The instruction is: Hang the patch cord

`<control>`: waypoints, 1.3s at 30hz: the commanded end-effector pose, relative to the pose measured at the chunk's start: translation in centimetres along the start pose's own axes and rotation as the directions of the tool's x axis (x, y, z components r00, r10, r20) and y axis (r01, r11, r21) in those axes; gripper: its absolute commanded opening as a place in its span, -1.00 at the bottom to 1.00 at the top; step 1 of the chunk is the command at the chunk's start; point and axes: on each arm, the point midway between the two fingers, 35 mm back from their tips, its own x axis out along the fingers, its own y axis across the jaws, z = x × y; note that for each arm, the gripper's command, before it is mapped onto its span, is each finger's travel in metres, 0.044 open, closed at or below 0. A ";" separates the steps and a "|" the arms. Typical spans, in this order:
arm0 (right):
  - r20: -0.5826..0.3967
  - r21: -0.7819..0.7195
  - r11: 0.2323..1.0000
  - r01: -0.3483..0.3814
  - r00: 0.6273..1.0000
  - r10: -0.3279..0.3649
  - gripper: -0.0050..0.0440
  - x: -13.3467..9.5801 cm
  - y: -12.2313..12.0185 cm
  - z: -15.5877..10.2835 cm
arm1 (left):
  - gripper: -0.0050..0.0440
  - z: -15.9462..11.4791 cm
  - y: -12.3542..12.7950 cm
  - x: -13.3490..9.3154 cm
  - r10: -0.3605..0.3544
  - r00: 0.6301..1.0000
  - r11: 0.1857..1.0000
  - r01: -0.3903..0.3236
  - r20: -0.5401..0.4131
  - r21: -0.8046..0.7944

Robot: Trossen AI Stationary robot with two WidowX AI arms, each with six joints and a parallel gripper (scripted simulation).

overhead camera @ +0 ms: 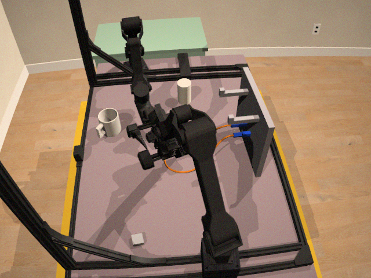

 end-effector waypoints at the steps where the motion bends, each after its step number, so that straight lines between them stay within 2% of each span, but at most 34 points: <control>1: -0.002 -0.003 1.000 -0.001 1.000 0.001 1.00 0.4 0.0 -0.1 | 1.00 1.0 -0.1 -0.1 -0.004 1.000 1.000 0.004 0.023 -0.002; 36: 0.009 -0.002 1.000 0.000 1.000 0.000 1.00 0.1 0.0 0.2 | 1.00 1.1 -0.1 -0.1 -0.003 1.000 1.000 0.003 0.024 -0.003; 39: 0.009 -0.002 1.000 0.000 1.000 0.000 0.71 0.1 0.0 0.2 | 1.00 1.1 -0.1 -0.1 -0.003 1.000 1.000 0.003 0.024 -0.003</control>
